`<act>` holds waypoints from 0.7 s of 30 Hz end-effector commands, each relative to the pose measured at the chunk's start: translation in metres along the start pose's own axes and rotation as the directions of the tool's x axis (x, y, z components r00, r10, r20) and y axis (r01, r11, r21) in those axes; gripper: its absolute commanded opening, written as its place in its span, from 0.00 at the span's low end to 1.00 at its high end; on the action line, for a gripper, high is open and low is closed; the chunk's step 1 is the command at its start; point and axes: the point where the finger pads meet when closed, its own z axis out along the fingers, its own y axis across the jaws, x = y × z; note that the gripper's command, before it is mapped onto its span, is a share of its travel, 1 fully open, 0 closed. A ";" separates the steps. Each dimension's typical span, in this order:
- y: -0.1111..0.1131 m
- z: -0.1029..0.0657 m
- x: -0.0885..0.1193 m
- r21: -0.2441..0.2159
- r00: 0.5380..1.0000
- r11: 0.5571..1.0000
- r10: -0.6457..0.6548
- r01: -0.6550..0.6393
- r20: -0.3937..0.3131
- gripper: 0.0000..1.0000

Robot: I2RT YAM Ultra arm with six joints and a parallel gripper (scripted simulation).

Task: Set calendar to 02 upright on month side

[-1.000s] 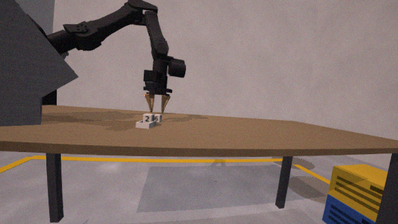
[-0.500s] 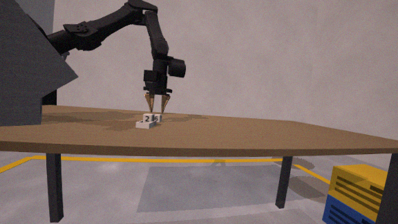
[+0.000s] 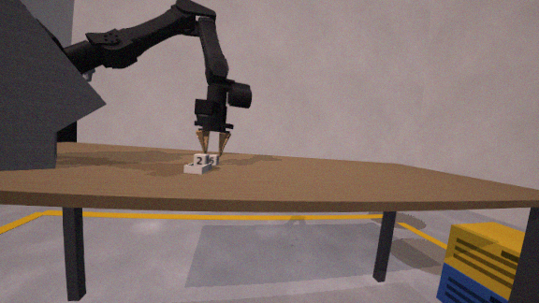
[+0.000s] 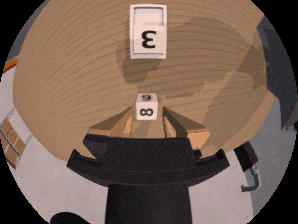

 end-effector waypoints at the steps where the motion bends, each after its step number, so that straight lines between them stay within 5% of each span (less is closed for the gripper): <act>1: 0.005 0.002 -0.001 -0.016 1.000 1.000 0.001 -0.001 0.006 0.45; 21: 0.005 0.014 -0.001 -0.016 1.000 1.000 0.001 -0.001 0.006 0.45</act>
